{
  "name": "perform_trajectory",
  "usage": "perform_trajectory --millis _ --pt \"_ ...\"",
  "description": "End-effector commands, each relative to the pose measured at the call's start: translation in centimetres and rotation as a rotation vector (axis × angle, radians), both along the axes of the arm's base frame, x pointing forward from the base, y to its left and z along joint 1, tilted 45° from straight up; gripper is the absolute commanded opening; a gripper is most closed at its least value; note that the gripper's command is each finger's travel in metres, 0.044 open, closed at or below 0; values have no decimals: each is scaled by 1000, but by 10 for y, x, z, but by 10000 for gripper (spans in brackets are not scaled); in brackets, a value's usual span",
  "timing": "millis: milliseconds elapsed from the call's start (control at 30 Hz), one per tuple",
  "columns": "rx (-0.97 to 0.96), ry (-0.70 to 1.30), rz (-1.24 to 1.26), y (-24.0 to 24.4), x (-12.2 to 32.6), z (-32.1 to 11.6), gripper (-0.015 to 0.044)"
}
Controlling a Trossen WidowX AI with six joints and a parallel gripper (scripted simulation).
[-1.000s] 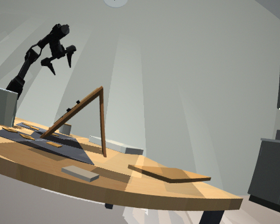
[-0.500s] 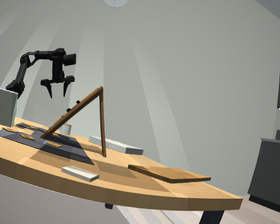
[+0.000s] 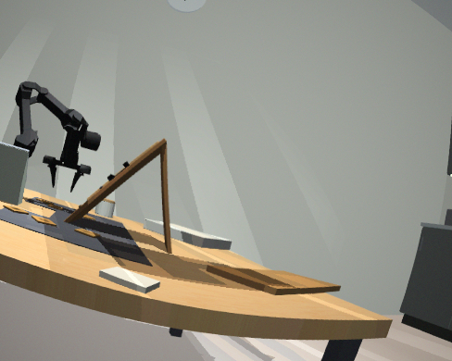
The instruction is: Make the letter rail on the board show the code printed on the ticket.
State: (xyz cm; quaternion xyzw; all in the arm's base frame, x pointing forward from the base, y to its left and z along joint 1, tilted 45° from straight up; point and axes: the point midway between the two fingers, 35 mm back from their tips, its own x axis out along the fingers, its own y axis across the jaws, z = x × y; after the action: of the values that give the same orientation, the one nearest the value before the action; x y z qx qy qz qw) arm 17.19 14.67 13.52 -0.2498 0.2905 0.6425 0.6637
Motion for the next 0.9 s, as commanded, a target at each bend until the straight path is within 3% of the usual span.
perform_trajectory --millis 0,867 --pt "-1 9 29 12 -14 -5 340" --pt "1 9 29 35 -12 -29 340"
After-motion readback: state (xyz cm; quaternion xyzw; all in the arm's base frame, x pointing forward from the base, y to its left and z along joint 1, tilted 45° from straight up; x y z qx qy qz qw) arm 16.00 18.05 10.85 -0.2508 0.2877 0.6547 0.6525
